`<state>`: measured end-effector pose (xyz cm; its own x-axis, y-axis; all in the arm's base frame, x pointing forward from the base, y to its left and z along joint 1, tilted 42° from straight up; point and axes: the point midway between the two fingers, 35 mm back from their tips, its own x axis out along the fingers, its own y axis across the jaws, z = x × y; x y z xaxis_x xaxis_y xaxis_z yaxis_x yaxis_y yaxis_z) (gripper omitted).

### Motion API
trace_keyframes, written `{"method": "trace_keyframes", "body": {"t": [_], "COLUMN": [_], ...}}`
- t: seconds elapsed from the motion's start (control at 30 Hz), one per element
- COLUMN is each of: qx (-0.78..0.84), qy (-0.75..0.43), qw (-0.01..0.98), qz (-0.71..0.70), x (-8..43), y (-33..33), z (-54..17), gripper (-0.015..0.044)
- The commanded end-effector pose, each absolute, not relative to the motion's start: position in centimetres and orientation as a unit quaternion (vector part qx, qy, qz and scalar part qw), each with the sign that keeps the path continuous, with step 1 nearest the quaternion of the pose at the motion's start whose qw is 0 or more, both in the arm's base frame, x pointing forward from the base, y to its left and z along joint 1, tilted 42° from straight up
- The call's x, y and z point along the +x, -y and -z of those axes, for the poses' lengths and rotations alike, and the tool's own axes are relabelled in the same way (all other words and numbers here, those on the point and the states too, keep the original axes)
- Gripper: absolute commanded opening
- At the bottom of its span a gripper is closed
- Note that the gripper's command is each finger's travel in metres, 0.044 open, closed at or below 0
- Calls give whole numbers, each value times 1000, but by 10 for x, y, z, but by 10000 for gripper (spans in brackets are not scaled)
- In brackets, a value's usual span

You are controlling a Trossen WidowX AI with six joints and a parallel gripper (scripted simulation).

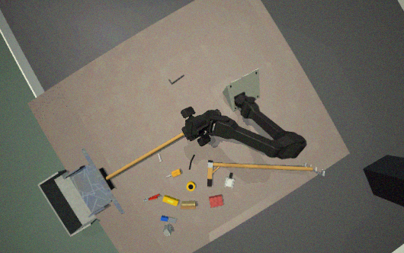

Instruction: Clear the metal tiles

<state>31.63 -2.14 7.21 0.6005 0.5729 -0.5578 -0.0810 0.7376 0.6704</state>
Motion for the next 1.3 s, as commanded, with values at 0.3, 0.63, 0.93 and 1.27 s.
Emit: {"method": "trace_keyframes", "body": {"t": [0.3,0.63,0.93,1.27], "qx": [306,304,303,303], "qy": [-402,-402,-402,-402], "qw": [841,841,841,841], "qz": [-194,-196,-197,-197], "x": [316,314,313,313], "y": [21,21,21,24], "z": [-72,-73,-73,-68], "gripper": [0,0,0,0]}}
